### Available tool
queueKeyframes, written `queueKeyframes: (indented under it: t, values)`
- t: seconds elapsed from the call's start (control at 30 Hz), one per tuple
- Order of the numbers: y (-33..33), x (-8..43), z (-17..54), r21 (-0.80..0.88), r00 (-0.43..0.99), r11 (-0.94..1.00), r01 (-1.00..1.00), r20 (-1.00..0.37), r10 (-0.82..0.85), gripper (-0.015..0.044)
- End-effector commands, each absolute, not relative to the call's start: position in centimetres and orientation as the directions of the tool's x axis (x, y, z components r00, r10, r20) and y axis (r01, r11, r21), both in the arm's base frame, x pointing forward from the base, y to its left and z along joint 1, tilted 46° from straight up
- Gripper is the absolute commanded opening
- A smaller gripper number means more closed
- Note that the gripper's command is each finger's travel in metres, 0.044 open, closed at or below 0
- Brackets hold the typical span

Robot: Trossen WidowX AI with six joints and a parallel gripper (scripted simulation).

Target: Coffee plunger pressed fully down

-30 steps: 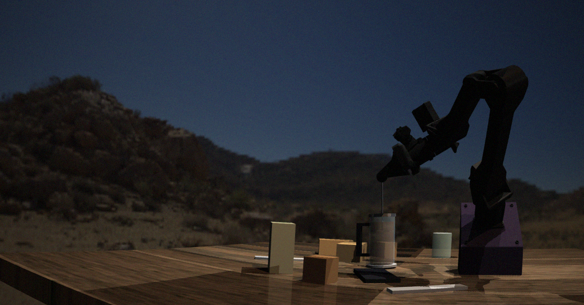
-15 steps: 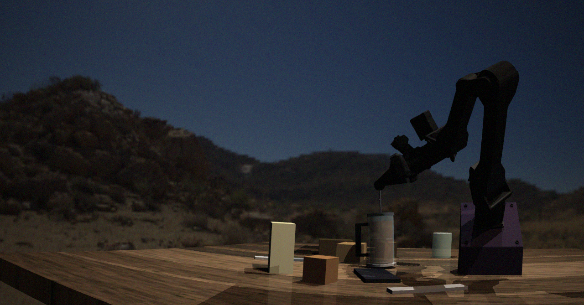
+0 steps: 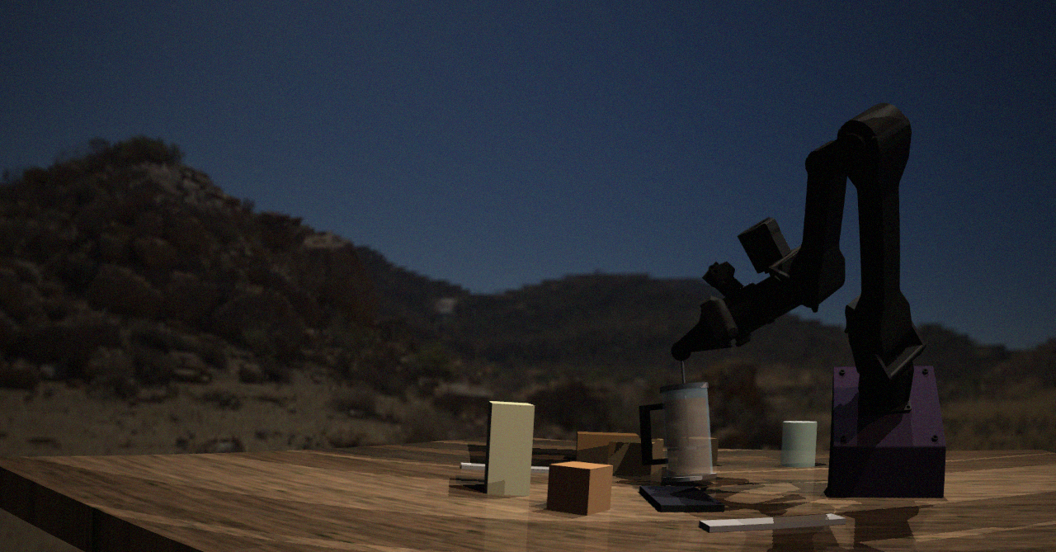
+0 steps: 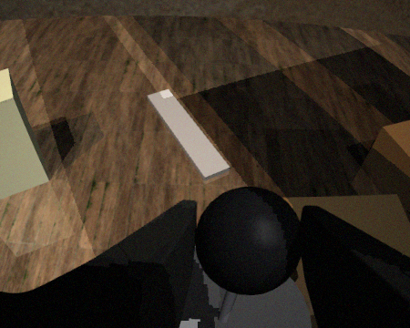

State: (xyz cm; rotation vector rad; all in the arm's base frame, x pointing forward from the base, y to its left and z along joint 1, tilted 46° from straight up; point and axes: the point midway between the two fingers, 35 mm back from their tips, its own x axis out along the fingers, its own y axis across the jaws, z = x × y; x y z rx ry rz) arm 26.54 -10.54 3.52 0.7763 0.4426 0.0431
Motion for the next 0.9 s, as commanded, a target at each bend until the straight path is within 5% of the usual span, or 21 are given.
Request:
queueKeyframes:
  t: [0.0, 0.87]
  values:
    - [-9.0, 26.2, 2.1, 0.708, 0.89, 0.692, 0.142, -0.397, 0.223, 0.0118]
    - [-9.2, 27.6, 1.7, 0.71, 0.893, 0.691, 0.139, -0.392, 0.223, 0.0118]
